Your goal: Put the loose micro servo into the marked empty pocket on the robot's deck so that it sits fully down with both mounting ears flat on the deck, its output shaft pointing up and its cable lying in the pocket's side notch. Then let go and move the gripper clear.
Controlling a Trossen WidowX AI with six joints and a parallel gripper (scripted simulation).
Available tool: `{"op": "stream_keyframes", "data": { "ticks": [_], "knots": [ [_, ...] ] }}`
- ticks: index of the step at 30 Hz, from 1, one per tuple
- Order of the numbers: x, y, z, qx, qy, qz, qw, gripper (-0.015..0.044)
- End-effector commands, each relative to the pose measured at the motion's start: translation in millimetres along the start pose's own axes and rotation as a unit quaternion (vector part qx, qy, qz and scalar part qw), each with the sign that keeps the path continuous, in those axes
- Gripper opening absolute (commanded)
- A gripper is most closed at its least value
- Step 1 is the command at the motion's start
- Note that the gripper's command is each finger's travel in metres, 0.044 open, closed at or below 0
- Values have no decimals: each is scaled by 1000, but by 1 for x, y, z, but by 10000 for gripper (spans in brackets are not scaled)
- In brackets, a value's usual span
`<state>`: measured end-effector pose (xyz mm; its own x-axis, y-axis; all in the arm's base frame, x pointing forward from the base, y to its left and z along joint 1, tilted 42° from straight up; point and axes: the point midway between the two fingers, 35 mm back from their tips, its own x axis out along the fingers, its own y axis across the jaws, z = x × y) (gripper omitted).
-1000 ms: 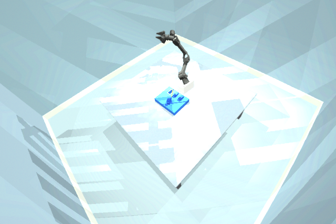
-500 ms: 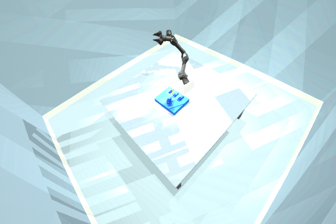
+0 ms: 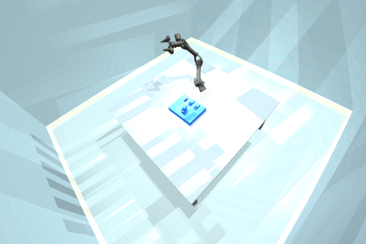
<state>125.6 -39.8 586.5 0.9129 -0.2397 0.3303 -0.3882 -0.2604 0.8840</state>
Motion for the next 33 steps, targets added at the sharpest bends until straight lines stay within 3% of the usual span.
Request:
{"op": "stream_keyframes", "data": {
  "ticks": [1,33],
  "knots": [
    [20,-26,-10,-44,1,-38,998,440],
    [68,-115,-35,-181,24,-153,971,440]
  ]
}}
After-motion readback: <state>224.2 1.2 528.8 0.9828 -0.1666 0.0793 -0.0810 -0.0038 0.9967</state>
